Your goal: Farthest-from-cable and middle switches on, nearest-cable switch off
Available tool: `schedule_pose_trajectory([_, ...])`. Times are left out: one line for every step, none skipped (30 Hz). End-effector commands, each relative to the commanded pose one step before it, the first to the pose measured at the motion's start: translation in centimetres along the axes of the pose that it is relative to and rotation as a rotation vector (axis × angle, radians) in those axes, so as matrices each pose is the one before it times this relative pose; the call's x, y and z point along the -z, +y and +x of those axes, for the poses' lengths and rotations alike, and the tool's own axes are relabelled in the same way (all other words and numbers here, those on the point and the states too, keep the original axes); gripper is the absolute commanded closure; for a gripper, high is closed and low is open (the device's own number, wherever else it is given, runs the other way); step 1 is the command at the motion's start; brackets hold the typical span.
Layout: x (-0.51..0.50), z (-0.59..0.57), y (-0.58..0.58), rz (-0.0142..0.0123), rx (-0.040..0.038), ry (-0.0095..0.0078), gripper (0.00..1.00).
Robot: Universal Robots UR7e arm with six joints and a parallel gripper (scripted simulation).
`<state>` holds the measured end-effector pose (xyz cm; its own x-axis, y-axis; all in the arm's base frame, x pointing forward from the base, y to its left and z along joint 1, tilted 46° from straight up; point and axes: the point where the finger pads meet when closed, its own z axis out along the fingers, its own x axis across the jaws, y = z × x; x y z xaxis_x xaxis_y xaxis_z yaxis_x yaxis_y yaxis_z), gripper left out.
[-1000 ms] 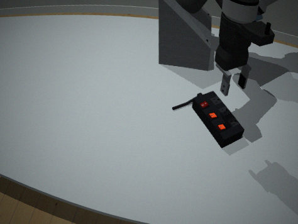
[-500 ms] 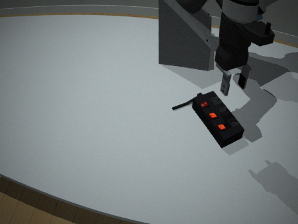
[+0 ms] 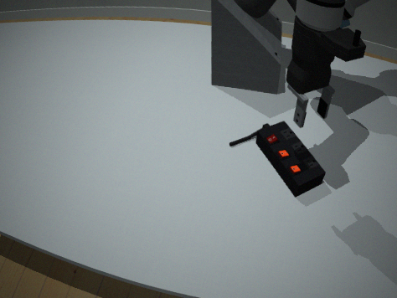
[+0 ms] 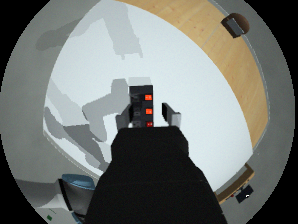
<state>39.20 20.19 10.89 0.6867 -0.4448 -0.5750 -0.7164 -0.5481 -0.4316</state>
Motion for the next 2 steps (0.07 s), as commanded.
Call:
schedule_pose_trajectory([0.037,0.026,-0.019,0.00054,0.00026,0.00080,0.00])
schedule_pose_trajectory([0.000,0.000,0.000,0.00000,0.00000,0.00000,0.00])
